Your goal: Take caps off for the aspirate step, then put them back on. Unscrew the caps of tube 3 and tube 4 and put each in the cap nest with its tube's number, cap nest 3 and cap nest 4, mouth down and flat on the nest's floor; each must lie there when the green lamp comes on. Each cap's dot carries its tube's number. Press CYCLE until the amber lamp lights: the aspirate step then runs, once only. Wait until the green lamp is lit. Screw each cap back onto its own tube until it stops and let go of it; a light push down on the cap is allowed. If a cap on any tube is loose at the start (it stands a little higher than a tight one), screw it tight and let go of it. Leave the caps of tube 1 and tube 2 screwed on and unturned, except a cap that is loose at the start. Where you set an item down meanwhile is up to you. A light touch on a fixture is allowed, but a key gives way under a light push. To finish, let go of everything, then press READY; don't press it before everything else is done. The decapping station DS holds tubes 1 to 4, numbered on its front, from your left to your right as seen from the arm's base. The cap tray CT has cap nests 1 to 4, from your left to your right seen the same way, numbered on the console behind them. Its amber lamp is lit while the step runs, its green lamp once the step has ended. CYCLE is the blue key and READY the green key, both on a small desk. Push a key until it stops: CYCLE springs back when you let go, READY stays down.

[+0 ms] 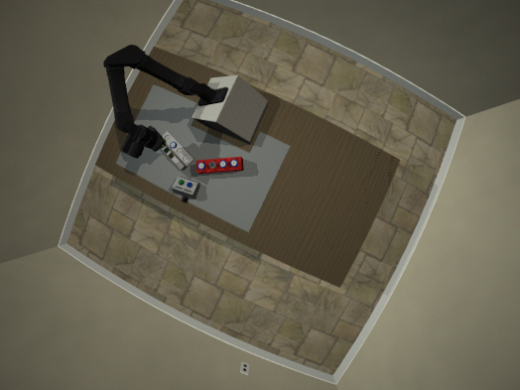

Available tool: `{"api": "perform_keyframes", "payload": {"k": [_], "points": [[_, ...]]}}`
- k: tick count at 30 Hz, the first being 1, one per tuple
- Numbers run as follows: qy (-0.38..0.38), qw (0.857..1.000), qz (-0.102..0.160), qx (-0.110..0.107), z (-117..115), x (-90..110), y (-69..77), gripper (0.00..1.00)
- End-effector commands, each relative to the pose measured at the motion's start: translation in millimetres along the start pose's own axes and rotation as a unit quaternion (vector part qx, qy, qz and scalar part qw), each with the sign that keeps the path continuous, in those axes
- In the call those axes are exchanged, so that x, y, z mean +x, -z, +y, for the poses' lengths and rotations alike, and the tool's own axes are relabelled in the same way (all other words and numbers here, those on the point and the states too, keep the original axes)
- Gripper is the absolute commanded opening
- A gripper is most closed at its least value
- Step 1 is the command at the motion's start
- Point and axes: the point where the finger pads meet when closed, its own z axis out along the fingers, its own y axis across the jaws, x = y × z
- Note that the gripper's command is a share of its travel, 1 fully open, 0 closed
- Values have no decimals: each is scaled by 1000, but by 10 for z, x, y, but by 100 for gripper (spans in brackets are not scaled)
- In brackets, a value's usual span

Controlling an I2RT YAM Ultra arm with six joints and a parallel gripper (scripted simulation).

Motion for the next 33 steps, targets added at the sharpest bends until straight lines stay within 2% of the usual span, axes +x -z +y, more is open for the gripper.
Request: {"api": "perform_keyframes", "payload": {"k": [1, 10, 12, 14, 17, 18, 21, 24, 25, 26, 33], "points": [[2, 1000, 16, 7, -24, 94, 152, 47], [2, 1000, 16, 7, -24, 94, 152, 47], [-81, 997, 15, 8, 140, 131, 151, 49], [-164, 986, 15, 9, 304, 167, 150, 49], [-204, 979, 14, 9, 386, 185, 150, 49], [-242, 970, 14, 10, 467, 203, 149, 49], [-245, 969, 14, 10, 468, 203, 149, 49], [-355, 935, 13, 11, 713, 257, 148, 49], [-364, 931, 13, 11, 713, 257, 148, 49], [-393, 919, 12, 12, 795, 276, 148, 49], [-393, 919, 12, 11, 1367, 403, 146, 49]]}}
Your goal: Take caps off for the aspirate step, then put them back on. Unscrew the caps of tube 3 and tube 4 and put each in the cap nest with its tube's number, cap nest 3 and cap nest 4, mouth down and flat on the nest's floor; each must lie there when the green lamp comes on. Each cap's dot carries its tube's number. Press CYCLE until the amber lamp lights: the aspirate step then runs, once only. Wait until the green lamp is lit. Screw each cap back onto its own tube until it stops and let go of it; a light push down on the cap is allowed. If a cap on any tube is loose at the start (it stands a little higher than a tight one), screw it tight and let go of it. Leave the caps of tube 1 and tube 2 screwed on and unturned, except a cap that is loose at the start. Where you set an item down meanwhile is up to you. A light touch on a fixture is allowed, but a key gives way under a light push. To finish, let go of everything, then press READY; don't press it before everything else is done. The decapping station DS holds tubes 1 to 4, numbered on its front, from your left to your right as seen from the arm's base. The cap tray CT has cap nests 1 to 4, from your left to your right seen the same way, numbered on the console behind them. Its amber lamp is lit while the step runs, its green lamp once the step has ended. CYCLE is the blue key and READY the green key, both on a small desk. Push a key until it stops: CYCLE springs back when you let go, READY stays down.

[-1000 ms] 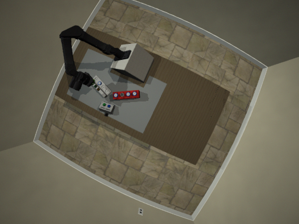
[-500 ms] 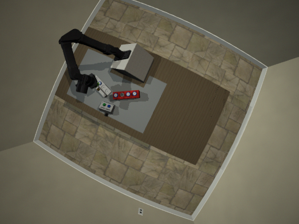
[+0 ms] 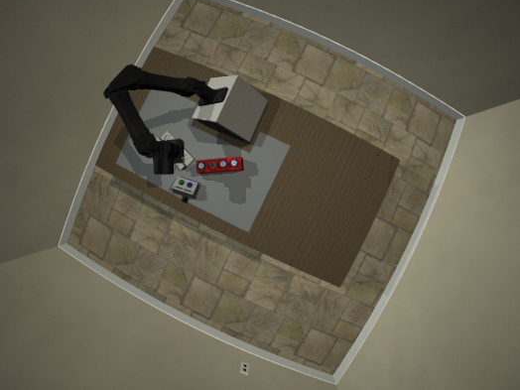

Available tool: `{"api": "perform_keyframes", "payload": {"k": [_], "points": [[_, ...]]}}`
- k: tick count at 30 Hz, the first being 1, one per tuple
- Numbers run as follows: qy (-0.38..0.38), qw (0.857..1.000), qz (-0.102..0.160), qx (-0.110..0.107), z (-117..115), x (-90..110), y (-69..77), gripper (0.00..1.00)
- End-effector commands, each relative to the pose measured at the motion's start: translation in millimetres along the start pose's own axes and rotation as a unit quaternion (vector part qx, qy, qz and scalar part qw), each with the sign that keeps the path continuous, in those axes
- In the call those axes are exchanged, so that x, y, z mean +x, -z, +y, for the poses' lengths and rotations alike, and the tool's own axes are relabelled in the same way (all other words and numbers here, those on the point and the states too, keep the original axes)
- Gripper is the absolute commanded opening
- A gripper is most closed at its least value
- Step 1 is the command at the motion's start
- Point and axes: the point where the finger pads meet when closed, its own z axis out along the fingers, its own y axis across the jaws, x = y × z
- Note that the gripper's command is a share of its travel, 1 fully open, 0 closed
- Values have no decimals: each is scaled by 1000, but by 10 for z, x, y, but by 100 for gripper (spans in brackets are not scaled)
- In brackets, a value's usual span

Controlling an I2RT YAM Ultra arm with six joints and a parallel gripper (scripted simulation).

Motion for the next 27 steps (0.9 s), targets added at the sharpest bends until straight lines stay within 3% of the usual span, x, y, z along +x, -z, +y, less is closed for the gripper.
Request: {"api": "perform_keyframes", "payload": {"k": [1, 3, 5, 12, 22, 27], "points": [[-48, 999, -1, -12, 171, 182, 66, 49], [-48, 999, -1, -12, 271, 316, 69, 49], [-48, 999, -1, -12, 271, 316, 69, 49], [-48, 999, 0, -12, 612, 775, 77, 49], [-48, 999, 0, -12, 614, 775, 48, 49], [-48, 999, -1, -12, 617, 775, -102, 49]]}}
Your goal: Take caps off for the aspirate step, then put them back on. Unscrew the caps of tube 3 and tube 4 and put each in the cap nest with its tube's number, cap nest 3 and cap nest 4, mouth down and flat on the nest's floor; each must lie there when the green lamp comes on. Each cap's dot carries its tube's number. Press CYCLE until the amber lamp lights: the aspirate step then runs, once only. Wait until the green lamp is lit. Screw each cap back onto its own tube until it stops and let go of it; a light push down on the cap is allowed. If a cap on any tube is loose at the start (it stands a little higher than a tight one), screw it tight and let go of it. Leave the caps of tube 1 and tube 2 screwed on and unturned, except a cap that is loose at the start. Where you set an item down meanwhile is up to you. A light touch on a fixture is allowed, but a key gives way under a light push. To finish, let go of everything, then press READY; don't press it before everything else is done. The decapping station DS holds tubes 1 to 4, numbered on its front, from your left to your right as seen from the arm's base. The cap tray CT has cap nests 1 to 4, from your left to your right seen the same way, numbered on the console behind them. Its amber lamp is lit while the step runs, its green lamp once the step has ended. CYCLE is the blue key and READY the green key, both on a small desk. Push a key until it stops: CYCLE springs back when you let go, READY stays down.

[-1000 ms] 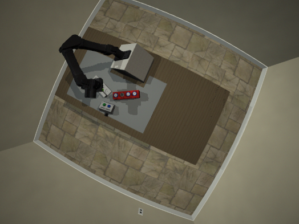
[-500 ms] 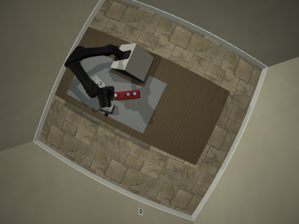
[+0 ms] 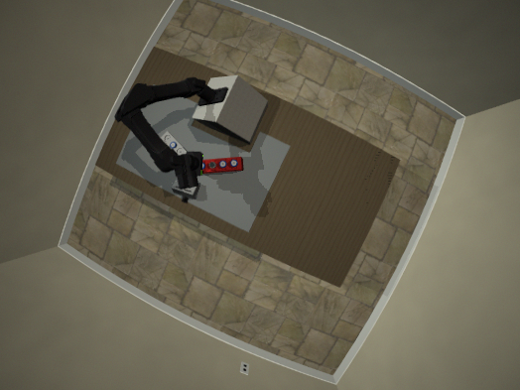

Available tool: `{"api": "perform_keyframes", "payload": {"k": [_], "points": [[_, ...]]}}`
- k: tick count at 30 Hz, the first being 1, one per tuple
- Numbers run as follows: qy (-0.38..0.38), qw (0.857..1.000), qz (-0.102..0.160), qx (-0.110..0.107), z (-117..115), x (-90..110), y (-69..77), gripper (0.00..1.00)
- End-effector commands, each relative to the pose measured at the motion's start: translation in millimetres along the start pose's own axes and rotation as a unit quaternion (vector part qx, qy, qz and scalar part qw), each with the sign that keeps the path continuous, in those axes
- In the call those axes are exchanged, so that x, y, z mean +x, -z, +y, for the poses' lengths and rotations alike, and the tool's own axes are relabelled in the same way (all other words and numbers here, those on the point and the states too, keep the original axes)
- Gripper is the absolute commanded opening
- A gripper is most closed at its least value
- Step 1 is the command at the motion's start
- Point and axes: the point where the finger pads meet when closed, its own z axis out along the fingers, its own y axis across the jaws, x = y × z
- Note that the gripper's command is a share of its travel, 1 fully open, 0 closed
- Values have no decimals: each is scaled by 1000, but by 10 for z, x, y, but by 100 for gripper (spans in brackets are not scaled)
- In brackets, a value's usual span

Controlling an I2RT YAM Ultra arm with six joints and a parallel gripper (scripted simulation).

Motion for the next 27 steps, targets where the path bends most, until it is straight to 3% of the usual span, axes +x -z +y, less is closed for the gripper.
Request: {"api": "perform_keyframes", "payload": {"k": [1, 6, 27], "points": [[1, 1000, -3, -11, 40, -1, -40, 49], [1, 1000, -3, -11, 43, -2, -185, 49], [1, 1000, -3, -11, 38, -5, -246, 49]]}}
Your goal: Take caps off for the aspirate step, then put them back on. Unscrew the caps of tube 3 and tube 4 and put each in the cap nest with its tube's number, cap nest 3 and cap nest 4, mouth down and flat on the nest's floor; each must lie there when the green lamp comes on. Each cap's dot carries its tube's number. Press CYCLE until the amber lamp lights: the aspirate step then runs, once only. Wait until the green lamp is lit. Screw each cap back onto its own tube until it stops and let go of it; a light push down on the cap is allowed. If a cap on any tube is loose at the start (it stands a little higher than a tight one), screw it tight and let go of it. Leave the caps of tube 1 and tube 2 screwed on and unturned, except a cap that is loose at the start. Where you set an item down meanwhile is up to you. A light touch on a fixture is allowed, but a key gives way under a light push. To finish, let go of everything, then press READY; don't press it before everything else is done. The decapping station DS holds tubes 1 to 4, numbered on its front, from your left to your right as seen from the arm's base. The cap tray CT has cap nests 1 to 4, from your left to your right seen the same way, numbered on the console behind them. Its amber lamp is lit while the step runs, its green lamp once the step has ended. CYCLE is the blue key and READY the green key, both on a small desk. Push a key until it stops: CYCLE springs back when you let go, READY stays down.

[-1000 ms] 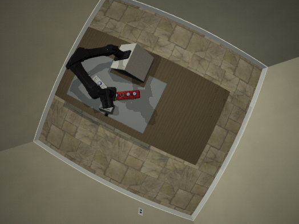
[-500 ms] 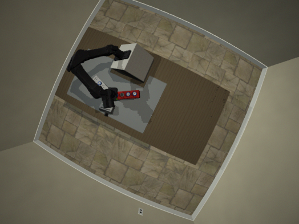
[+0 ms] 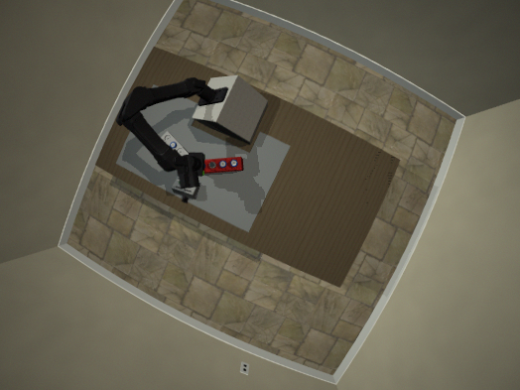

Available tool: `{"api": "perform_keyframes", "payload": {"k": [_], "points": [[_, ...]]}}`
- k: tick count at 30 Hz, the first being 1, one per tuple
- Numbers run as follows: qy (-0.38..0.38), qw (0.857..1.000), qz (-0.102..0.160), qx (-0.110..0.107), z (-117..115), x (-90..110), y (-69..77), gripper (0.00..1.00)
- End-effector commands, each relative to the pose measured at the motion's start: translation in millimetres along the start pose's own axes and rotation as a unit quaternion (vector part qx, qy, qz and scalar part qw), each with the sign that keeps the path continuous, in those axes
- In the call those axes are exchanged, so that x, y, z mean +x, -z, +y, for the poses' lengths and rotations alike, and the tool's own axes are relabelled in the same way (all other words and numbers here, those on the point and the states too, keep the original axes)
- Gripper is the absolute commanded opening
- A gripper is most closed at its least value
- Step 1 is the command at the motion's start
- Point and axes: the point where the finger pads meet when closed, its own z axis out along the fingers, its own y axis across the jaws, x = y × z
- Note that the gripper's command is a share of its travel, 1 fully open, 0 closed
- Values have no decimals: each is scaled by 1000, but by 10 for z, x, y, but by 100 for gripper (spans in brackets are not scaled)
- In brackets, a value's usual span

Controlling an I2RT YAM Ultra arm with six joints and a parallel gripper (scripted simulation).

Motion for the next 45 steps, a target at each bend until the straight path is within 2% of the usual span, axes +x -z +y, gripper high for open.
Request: {"api": "perform_keyframes", "payload": {"k": [1, 12, 13, 27, 30, 34, 36, 40, 45], "points": [[2, 1000, -4, -6, 24, -10, 27, 49], [2, 1000, -4, -6, 21, -11, -13, 49], [2, 1000, -4, -6, 21, -11, -13, 0], [2, 1000, -4, -6, 21, -11, -13, 0], [77, 997, -4, -6, 22, -11, -12, 0], [176, 984, -5, -5, 21, -11, -11, 0], [176, 984, -5, -5, 21, -11, -11, 0], [274, 962, -5, -5, 22, -11, -10, 0], [391, 920, -6, -4, 22, -11, -9, 0]]}}
